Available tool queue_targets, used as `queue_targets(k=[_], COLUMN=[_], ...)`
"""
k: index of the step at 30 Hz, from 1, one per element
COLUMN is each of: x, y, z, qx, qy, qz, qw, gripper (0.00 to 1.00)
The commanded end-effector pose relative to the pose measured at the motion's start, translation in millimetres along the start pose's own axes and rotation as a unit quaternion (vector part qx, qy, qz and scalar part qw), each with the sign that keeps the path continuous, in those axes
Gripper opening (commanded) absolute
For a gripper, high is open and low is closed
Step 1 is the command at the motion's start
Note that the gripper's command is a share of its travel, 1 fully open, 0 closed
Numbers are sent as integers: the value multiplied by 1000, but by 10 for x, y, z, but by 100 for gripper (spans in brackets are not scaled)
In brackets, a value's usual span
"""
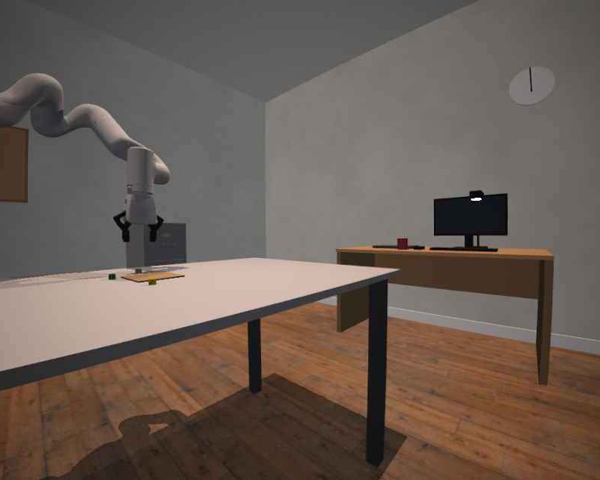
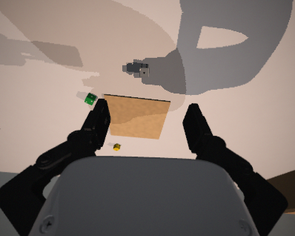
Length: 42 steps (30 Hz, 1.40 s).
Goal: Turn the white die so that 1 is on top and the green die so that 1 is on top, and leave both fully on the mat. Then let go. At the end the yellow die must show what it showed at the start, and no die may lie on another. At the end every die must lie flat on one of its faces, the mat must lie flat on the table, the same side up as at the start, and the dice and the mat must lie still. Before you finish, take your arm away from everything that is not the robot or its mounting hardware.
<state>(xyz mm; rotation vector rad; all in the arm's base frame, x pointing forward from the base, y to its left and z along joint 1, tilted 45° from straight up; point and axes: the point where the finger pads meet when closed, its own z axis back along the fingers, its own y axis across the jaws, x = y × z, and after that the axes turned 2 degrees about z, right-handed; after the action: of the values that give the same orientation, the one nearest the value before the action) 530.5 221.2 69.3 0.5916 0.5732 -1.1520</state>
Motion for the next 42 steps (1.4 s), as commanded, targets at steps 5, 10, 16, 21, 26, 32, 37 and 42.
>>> queue_targets(k=[5, 10, 16, 21, 26, 32, 37, 42], x=[1, 2, 2, 2, 3, 3, 4, 4], y=[-6, -12, -20, -27, -33, -40, -48, -56], z=[-37, -56, -82, -101, -122, -140, -166, -187], qx=[9, 9, 9, 9, 8, 8, 8, 8], qy=[1, 1, 0, 0, -1, -2, -2, -3], qz=[137, 195, 270, 326, 386, 436, 504, 559], qw=[990, 981, 963, 945, 923, 900, 863, 829], gripper=[100, 100, 100, 100, 100, 100, 100, 100])
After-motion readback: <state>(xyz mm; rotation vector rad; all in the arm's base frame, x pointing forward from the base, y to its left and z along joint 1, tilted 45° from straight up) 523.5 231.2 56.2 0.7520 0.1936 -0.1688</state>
